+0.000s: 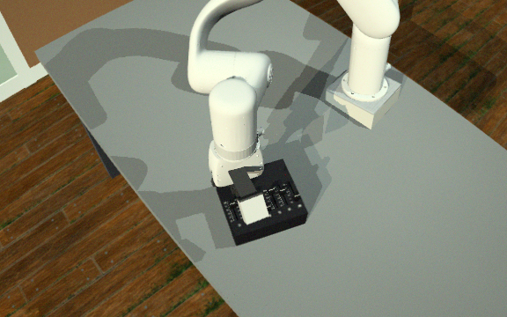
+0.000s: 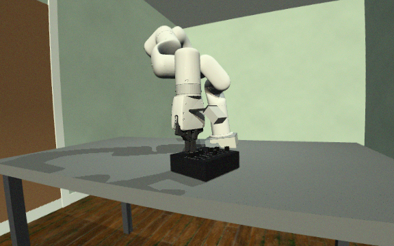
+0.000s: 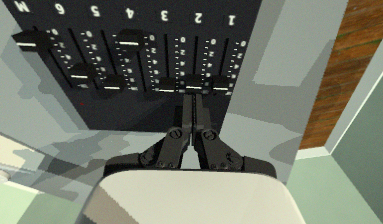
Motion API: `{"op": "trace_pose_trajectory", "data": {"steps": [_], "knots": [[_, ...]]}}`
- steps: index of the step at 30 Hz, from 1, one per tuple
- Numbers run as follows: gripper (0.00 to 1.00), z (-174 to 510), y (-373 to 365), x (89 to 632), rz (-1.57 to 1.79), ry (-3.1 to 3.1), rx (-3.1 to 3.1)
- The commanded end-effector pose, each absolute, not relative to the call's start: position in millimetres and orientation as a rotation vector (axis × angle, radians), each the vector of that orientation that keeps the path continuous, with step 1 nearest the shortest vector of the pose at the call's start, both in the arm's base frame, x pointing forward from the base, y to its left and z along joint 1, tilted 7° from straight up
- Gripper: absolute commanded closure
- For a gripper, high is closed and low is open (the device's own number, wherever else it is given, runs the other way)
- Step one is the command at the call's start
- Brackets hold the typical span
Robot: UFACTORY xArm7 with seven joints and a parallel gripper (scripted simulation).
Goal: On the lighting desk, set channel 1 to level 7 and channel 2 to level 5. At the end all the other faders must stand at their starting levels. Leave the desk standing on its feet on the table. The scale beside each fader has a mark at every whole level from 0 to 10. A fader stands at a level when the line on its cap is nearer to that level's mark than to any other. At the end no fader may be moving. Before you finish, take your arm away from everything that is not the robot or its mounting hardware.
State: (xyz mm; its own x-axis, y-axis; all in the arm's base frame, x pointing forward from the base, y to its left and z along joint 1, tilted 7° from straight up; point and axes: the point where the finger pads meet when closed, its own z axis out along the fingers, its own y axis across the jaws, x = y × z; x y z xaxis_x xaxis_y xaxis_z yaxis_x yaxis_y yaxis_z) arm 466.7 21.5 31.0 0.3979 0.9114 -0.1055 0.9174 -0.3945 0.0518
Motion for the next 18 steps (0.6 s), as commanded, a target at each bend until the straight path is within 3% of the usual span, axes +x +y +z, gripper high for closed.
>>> {"op": "trace_pose_trajectory", "data": {"steps": [1, 18], "knots": [[1.0, 32.3, 23.2, 468.5, -0.086, 1.668, 2.538], [1.0, 31.5, 30.7, 471.7, -0.086, 1.668, 2.538]]}}
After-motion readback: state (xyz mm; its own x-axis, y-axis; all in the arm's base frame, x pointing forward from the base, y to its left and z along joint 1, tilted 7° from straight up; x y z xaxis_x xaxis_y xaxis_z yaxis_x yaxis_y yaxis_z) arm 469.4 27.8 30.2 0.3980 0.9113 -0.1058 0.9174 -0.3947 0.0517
